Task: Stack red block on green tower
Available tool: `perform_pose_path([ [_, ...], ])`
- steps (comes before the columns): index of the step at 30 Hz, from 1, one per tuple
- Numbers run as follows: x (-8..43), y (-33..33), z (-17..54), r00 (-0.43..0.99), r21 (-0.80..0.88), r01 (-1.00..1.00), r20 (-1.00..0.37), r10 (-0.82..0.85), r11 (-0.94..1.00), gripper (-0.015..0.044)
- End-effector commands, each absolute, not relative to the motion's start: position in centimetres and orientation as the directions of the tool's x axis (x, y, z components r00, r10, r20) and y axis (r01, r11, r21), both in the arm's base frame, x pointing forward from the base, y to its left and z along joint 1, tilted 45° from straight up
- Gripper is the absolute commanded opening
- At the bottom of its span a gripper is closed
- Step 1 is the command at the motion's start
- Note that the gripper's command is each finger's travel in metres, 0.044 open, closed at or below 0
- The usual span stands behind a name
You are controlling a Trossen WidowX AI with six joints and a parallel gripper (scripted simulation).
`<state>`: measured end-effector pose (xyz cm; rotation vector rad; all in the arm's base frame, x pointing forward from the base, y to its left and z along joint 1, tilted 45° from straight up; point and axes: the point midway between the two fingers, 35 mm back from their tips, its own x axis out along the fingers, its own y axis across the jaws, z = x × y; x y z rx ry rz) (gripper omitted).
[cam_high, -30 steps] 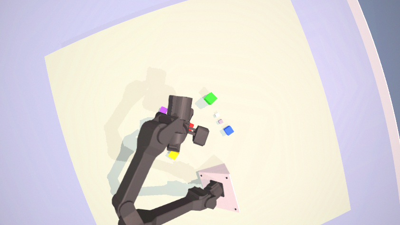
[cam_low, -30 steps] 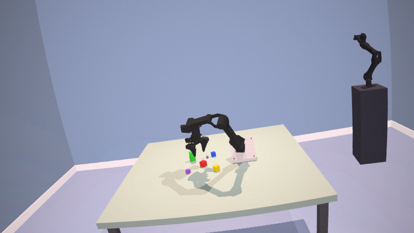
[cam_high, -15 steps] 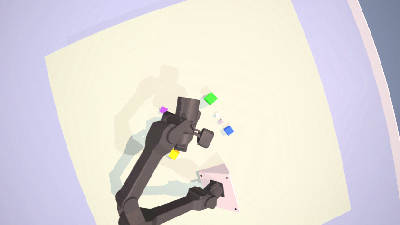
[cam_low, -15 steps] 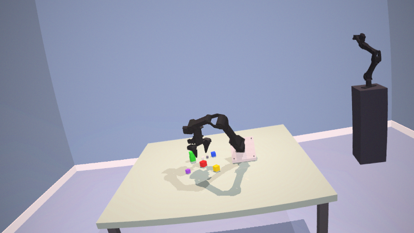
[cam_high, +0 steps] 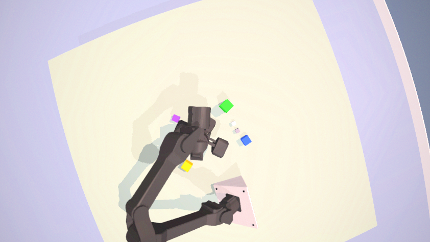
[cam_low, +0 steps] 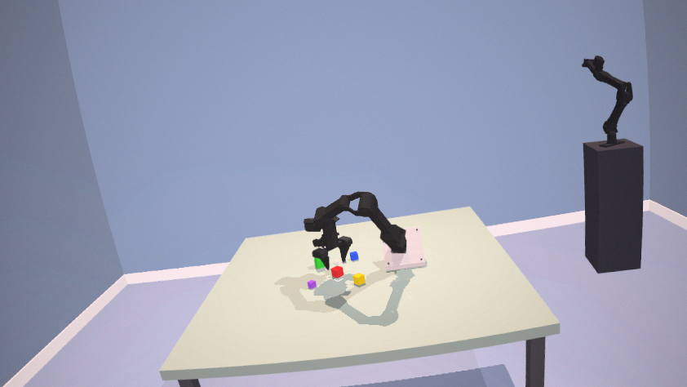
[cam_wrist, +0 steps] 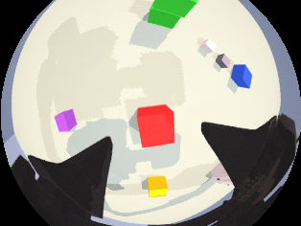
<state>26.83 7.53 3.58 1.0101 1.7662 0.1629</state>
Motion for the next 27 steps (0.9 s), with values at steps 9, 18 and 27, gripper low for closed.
perform_pose_path([
  [9,26.5,9.0,2.1,-0.100,0.540,0.556,-0.711,0.696,0.632,0.0440],
  [18,26.3,10.0,1.1,-0.101,0.541,0.556,-0.710,0.697,0.631,0.0440],
  [27,26.2,10.4,0.7,-0.101,0.542,0.556,-0.709,0.698,0.630,0.0440],
])
